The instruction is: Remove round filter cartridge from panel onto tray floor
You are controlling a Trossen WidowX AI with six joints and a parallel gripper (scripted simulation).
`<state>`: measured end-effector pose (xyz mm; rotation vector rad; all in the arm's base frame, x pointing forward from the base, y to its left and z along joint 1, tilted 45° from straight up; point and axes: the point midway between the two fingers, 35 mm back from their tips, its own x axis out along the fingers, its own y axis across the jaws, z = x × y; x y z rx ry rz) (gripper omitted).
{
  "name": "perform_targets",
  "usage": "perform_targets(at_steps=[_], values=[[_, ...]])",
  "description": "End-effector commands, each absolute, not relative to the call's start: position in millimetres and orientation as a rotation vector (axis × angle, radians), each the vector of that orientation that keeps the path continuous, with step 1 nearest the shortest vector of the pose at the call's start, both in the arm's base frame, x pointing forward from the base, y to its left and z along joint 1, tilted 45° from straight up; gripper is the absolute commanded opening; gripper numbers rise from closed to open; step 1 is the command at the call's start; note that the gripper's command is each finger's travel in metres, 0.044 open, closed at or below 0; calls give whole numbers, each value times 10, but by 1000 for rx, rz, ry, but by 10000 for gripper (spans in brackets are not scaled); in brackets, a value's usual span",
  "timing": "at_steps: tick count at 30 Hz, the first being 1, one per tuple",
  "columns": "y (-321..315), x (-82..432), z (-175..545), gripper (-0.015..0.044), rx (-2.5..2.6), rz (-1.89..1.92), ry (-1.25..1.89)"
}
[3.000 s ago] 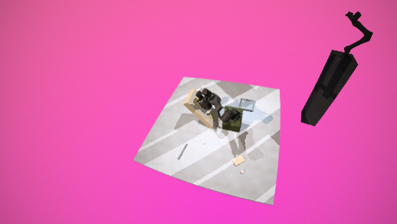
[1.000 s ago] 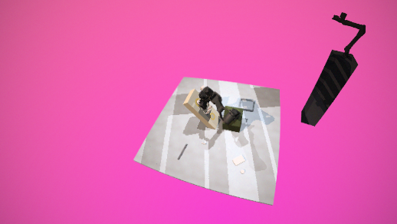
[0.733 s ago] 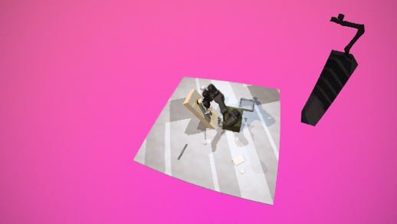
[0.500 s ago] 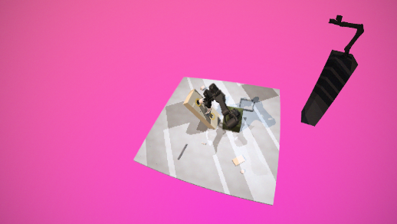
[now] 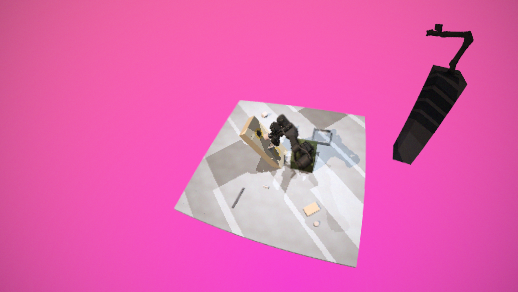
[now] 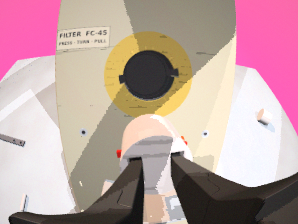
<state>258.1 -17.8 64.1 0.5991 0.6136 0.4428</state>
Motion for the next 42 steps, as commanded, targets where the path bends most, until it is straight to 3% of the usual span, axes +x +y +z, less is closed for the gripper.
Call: perform_targets(at_steps=[1,6,10,22,33,42], values=[[-116,2509,571,0,596,439,610],[-36,2415,487,0,596,440,610],[-68,2456,520,94,601,443,615],[-42,2424,493,94,596,440,610],[-442,2857,981,94,595,439,609],[-960,2932,1506,330,582,436,601]])
